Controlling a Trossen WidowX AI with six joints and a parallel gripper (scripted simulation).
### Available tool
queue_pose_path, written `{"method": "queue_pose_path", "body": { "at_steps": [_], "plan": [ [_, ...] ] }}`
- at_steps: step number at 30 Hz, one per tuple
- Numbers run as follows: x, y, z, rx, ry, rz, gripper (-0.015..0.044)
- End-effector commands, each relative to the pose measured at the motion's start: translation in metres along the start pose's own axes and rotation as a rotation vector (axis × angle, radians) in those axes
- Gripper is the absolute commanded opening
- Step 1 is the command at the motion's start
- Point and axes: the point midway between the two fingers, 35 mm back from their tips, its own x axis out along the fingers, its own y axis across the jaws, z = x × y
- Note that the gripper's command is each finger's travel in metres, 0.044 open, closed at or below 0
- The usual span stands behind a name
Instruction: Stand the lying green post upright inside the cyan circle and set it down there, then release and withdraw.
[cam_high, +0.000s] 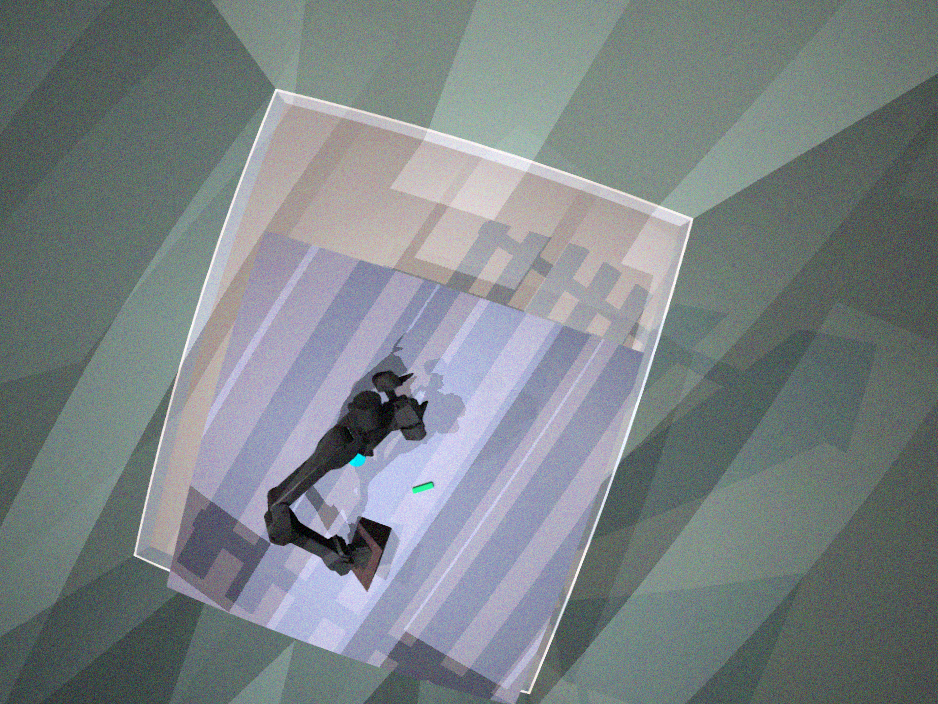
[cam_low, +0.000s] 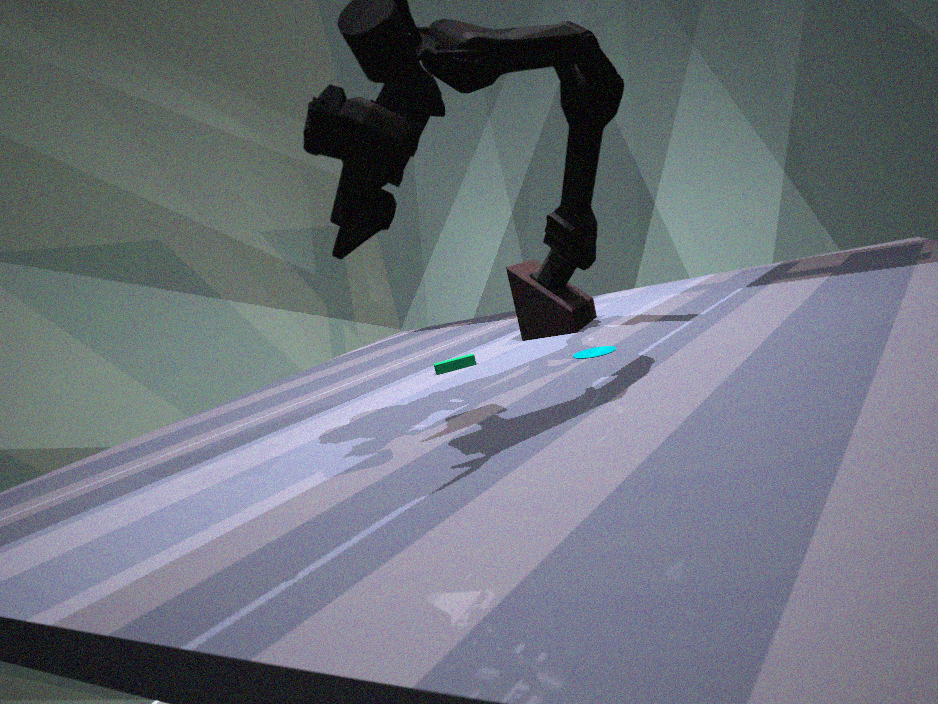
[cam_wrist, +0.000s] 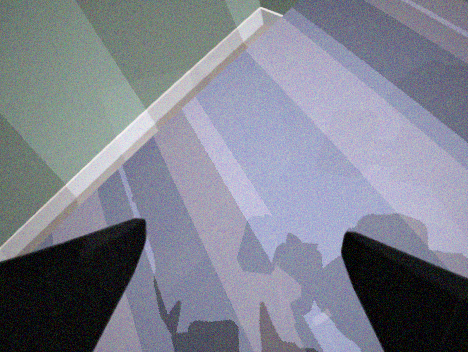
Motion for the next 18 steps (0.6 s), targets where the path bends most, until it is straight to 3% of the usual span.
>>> {"method": "queue_pose_path", "body": {
  "at_steps": [1,7,18],
  "plan": [
    [0.000,-0.002,0.000,-0.001,0.001,-0.004,0.0374],
    [-0.002,-0.065,0.008,-0.019,0.056,-0.130,0.0233],
    [-0.023,-0.183,-0.005,-0.033,0.248,-0.318,0.0233]
  ]
}}
